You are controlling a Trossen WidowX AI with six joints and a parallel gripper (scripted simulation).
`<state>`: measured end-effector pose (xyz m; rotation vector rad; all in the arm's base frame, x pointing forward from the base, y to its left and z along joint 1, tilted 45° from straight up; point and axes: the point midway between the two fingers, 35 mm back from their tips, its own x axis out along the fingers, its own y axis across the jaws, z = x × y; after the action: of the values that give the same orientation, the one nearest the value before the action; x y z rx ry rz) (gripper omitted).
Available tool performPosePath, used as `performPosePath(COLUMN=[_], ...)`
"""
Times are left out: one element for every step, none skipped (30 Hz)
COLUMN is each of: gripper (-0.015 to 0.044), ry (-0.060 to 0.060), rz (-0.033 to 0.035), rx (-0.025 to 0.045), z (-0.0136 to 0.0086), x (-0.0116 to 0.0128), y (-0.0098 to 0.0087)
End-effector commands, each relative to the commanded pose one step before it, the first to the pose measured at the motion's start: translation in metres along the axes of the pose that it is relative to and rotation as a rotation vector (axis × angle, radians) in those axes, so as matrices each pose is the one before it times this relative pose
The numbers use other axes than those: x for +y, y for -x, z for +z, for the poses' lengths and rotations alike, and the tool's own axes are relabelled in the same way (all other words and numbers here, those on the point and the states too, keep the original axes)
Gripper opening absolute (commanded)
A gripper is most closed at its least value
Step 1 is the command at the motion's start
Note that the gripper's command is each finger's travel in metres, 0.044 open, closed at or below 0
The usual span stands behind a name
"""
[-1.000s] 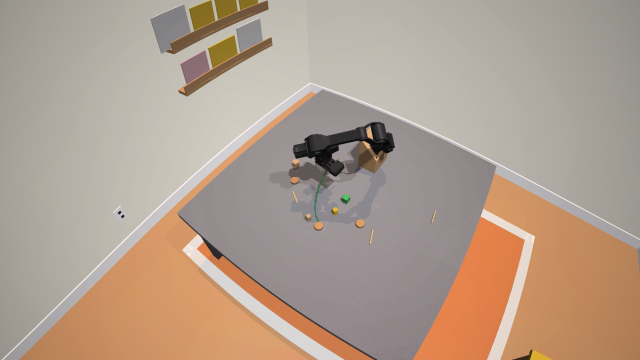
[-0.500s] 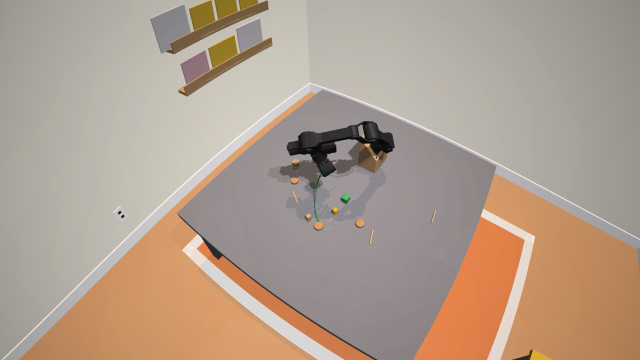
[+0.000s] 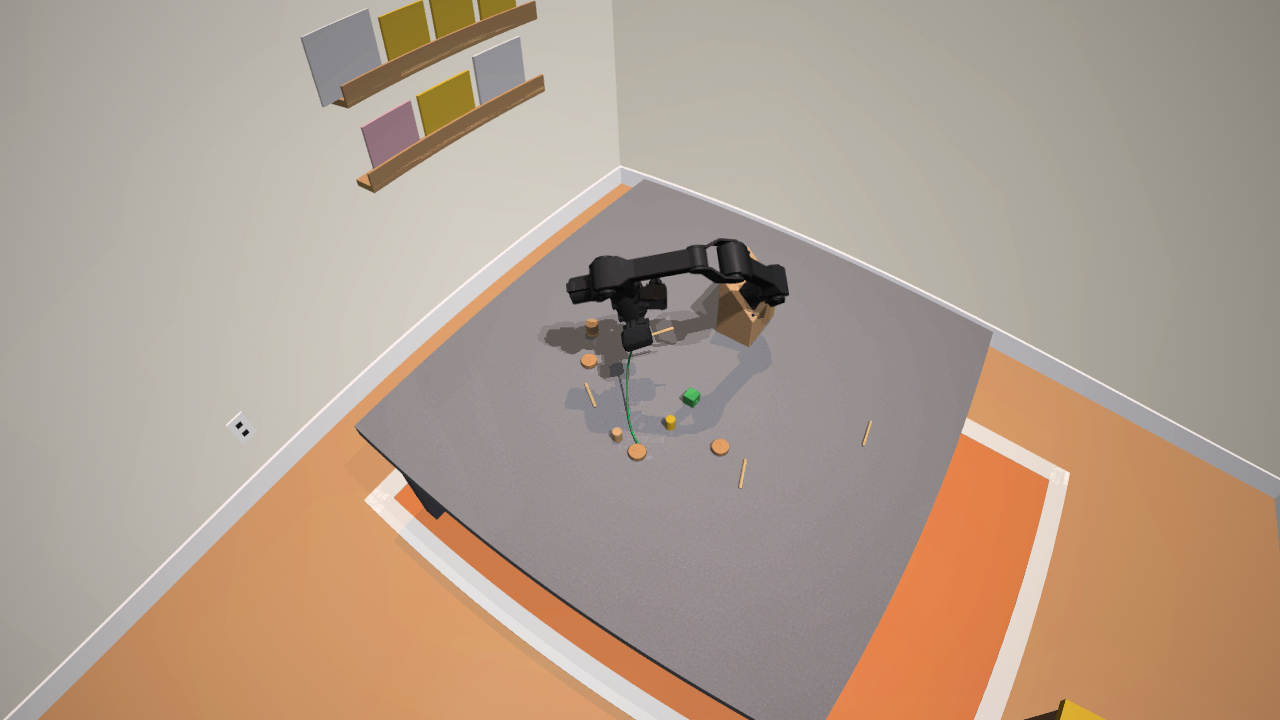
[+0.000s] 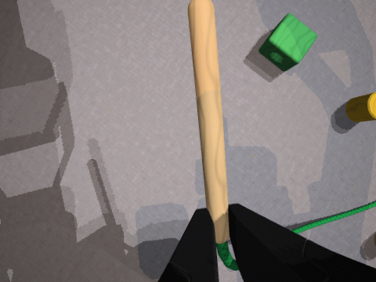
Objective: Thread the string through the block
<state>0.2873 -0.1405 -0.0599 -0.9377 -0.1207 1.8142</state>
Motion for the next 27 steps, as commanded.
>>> performPosePath(gripper=[0.0,0.0,0.0,0.0,0.0,0.0,0.0,0.0,0.0,0.0,0.0,0.0,0.0,0.0,0.0,0.0,0.0,0.0,0.0,0.0,0.0,0.0,0.0,0.0,0.0,0.0,0.0], ry=[-0.035,0.0,0.0058,0.0173,0.0289,0.0347,0.0347,0.0347,0.0347,0.0347,0.0347,0.0347,0.0347,0.0347,0.0347,0.0347,0.0347,0.0347,0.0347,0.0347,0.0347,0.0347,0.0347,0.0347,0.0347,0.0347,0.0347], rz=[-0.01231,0.0,-0.00014,-0.00042,-0.0007,-0.00083,-0.00083,-0.00082,-0.00081,-0.0008,-0.00079,-0.00077,-0.00076,-0.00075,-0.00073,-0.00071,-0.0007,-0.00068,-0.00066,-0.00064,-0.00062,-0.0006,-0.00058,-0.00056,-0.00053,-0.00051,-0.00048], rx=[0.00108,0.0,0.00002,0.00007,0.00014,0.00019,0.00022,0.00025,0.00028,0.00031,0.00034,0.00037,0.00039,0.00042,0.00045,0.00047,0.0005,0.00052,0.00054,0.00057,0.00059,0.00061,0.00063,0.00065,0.00067,0.00069,0.00071], z=[-0.0023,0.0,-0.00001,-0.00004,-0.00007,-0.00008,-0.00008,-0.00008,-0.00008,-0.00008,-0.00008,-0.00008,-0.00007,-0.00007,-0.00007,-0.00007,-0.00007,-0.00006,-0.00006,-0.00006,-0.00006,-0.00006,-0.00005,-0.00005,-0.00005,-0.00005,-0.00004], x=[-0.00071,0.0,0.0,0.00001,0.00002,0.00003,0.00003,0.00004,0.00004,0.00004,0.00004,0.00005,0.00005,0.00005,0.00005,0.00006,0.00006,0.00006,0.00006,0.00007,0.00007,0.00007,0.00007,0.00007,0.00007,0.00008,0.00008], y=[0.00076,0.0,0.0,0.00001,0.00002,0.00002,0.00002,0.00002,0.00002,0.00002,0.00002,0.00002,0.00002,0.00002,0.00002,0.00002,0.00002,0.00002,0.00002,0.00002,0.00002,0.00002,0.00002,0.00002,0.00002,0.00002,0.00002])
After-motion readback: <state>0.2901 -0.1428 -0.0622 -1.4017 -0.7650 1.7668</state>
